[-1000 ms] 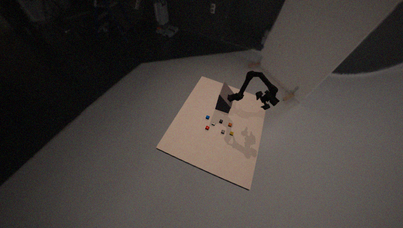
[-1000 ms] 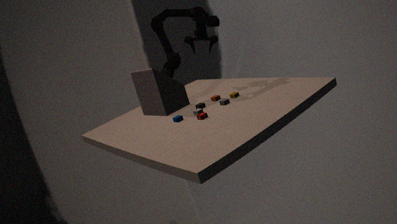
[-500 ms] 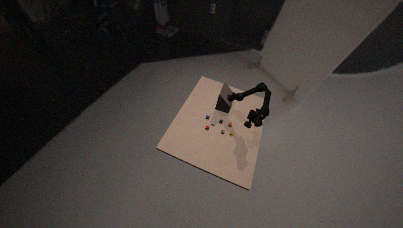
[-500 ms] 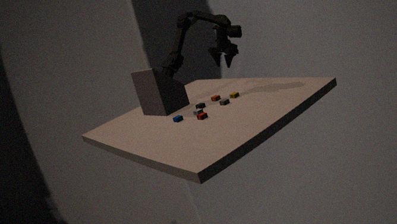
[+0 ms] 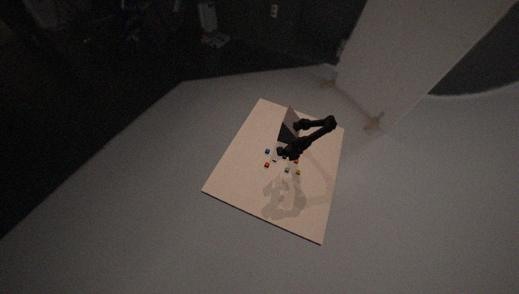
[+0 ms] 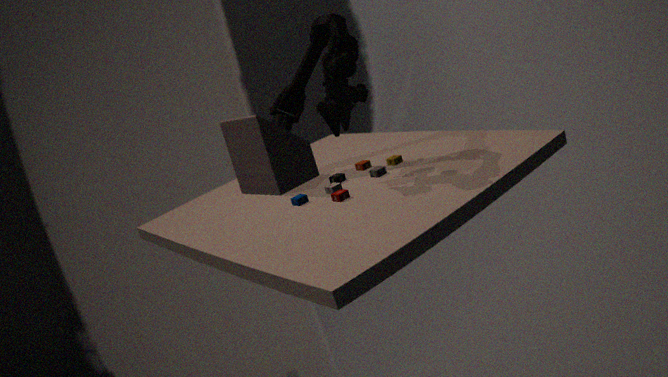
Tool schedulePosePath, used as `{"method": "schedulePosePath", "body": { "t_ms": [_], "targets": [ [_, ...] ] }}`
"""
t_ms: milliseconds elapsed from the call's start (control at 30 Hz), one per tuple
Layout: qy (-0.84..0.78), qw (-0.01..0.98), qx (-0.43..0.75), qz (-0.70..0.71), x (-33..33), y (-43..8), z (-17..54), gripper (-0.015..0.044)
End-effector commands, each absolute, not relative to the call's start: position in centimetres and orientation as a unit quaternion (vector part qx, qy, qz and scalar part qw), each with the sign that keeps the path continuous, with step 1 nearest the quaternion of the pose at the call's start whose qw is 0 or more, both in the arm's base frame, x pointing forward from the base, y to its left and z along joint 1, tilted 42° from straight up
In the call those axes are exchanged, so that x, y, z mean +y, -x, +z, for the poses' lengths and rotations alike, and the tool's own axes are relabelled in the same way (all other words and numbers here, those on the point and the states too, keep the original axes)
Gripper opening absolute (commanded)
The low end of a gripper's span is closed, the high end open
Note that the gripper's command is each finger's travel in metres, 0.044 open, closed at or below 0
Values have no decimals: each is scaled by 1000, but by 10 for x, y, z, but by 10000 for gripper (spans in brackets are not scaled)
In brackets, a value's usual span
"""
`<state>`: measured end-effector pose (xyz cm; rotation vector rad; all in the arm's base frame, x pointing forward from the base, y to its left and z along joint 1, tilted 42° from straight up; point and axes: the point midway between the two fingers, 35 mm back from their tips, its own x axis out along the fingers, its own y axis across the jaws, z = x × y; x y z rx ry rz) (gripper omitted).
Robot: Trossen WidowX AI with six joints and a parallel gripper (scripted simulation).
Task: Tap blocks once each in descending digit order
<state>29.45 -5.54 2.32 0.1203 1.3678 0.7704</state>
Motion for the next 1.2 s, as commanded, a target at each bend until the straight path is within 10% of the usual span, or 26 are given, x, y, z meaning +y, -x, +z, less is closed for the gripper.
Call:
{"method": "schedulePosePath", "body": {
  "t_ms": [0, 933, 1167],
  "targets": [
    [-154, 699, 640, 281, -102, -273, -22, 400],
    [-309, 674, 644, 188, -154, -220, -87, 400],
    [-311, 674, 643, 190, -106, -274, -39, 400]
  ]
}}
